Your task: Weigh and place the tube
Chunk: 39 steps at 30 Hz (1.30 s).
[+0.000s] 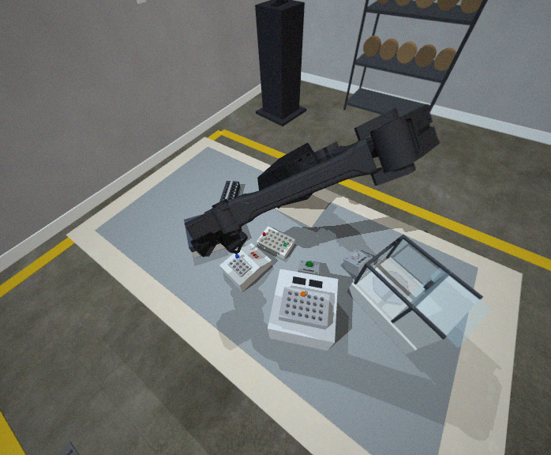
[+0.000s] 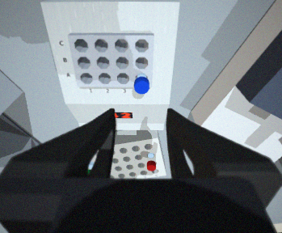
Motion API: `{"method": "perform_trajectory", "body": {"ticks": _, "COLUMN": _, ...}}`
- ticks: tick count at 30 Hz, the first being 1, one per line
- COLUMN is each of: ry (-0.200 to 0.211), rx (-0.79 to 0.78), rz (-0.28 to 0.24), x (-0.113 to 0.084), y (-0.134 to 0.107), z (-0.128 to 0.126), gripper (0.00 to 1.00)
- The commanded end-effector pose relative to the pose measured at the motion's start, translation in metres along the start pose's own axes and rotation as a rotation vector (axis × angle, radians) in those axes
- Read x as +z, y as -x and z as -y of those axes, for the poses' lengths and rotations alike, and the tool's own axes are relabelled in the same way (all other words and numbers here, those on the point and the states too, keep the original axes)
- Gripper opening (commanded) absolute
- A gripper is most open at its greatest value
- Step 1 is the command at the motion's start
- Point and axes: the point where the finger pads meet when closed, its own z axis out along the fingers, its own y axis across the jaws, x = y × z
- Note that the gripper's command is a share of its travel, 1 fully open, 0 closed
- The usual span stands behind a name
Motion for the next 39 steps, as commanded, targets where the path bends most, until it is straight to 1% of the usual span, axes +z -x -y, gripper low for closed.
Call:
{"method": "perform_trajectory", "body": {"ticks": 1, "ry": -0.004, "rx": -0.010, "rz": 0.038, "x": -0.017, "y": 0.017, "z": 0.005, "gripper": 0.36}}
{"method": "perform_trajectory", "body": {"ticks": 3, "ry": -0.004, "rx": -0.010, "rz": 0.038, "x": -0.017, "y": 0.017, "z": 0.005, "gripper": 0.36}}
{"method": "perform_trajectory", "body": {"ticks": 4, "ry": -0.006, "rx": -0.014, "rz": 0.036, "x": -0.020, "y": 0.018, "z": 0.004, "gripper": 0.30}}
{"method": "perform_trajectory", "body": {"ticks": 6, "ry": -0.006, "rx": -0.014, "rz": 0.036, "x": -0.020, "y": 0.018, "z": 0.004, "gripper": 0.30}}
{"method": "perform_trajectory", "body": {"ticks": 8, "ry": -0.008, "rx": -0.025, "rz": 0.048, "x": -0.028, "y": 0.020, "z": 0.000, "gripper": 0.30}}
{"method": "perform_trajectory", "body": {"ticks": 21, "ry": -0.010, "rx": -0.026, "rz": 0.049, "x": -0.051, "y": 0.020, "z": 0.000, "gripper": 0.30}}
{"method": "perform_trajectory", "body": {"ticks": 24, "ry": -0.009, "rx": -0.025, "rz": 0.047, "x": -0.052, "y": 0.020, "z": 0.001, "gripper": 0.30}}
{"method": "perform_trajectory", "body": {"ticks": 39, "ry": -0.012, "rx": -0.028, "rz": 0.050, "x": -0.077, "y": 0.020, "z": 0.000, "gripper": 0.30}}
